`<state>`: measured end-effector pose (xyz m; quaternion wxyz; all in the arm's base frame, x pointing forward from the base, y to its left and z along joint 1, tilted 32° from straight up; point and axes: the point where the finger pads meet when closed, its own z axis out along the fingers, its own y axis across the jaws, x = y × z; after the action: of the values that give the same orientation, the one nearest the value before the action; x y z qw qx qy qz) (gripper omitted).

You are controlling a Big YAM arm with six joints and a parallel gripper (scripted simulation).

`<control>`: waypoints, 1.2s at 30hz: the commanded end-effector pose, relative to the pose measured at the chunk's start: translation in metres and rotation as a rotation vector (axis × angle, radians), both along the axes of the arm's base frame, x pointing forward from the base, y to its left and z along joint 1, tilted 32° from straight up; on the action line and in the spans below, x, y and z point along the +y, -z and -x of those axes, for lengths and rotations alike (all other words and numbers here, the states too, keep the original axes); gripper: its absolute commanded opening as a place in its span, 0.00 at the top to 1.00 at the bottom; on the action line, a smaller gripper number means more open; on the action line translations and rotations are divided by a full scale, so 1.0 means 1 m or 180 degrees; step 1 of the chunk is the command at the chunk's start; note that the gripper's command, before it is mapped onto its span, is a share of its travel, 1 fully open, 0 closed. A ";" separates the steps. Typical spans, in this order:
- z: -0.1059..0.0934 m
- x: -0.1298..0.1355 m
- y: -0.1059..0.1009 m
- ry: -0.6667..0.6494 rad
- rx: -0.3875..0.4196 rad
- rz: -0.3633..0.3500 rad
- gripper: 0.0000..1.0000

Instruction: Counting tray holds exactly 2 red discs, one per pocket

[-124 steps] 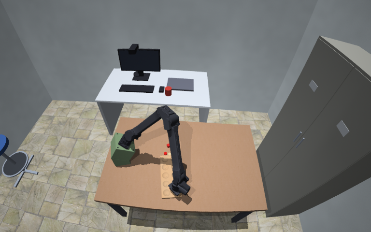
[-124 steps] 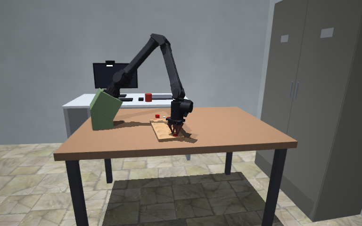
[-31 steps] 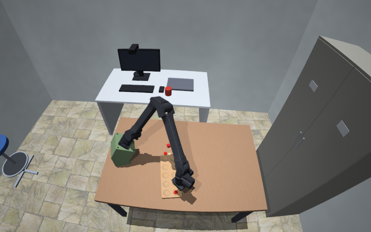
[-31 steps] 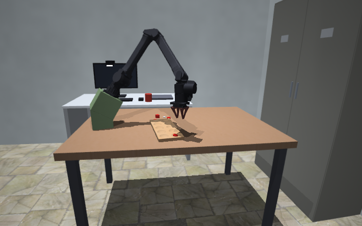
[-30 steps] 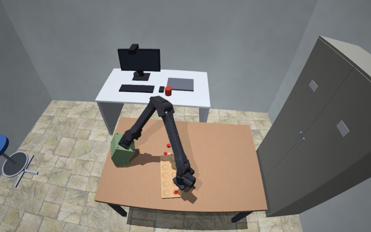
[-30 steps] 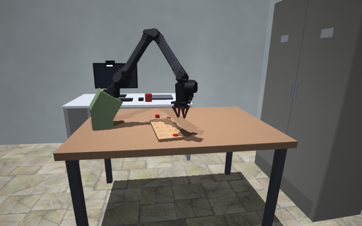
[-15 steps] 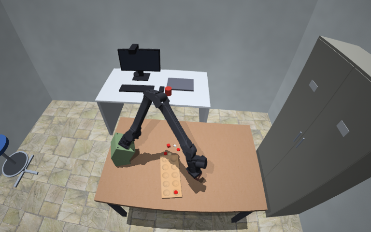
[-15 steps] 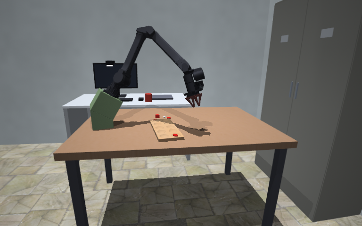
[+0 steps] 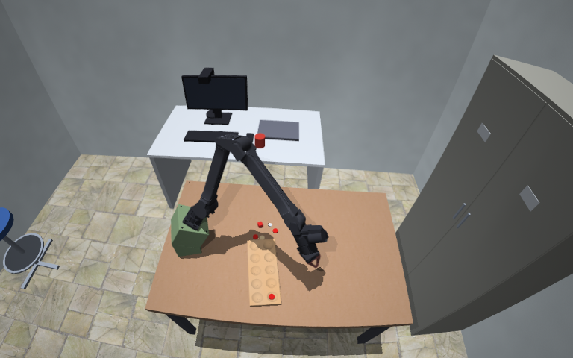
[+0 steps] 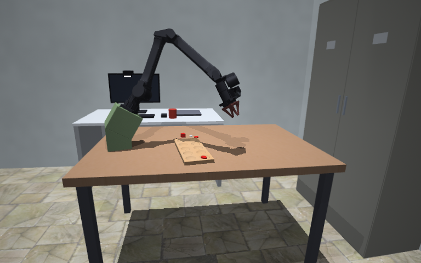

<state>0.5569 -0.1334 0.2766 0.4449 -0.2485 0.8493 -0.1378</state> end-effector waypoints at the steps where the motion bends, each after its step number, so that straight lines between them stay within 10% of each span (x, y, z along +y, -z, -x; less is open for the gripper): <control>1: 0.000 0.031 -0.055 0.0147 -0.0455 -0.0225 0.55; 11: 0.000 0.046 -0.081 0.0232 -0.0680 -0.0381 0.55; 14: -0.003 0.029 -0.054 0.0336 -0.0490 -0.0408 0.55; 15: 0.003 0.062 -0.107 0.0305 -0.0913 -0.0564 0.55; 19: 0.003 0.062 -0.107 0.0305 -0.0913 -0.0564 0.55; 20: 0.008 0.078 -0.134 0.0365 -0.1149 -0.0773 0.55; 28: 0.001 0.062 -0.112 0.0472 -0.1005 -0.0770 0.55; 29: 0.015 0.094 -0.161 0.0409 -0.1385 -0.1007 0.55; 35: 0.015 0.094 -0.160 0.0412 -0.1371 -0.1008 0.55; 36: 0.024 0.109 -0.189 0.0438 -0.1617 -0.1266 0.55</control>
<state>0.5503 -0.0423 0.4226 0.6248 -0.0920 0.7707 -0.0845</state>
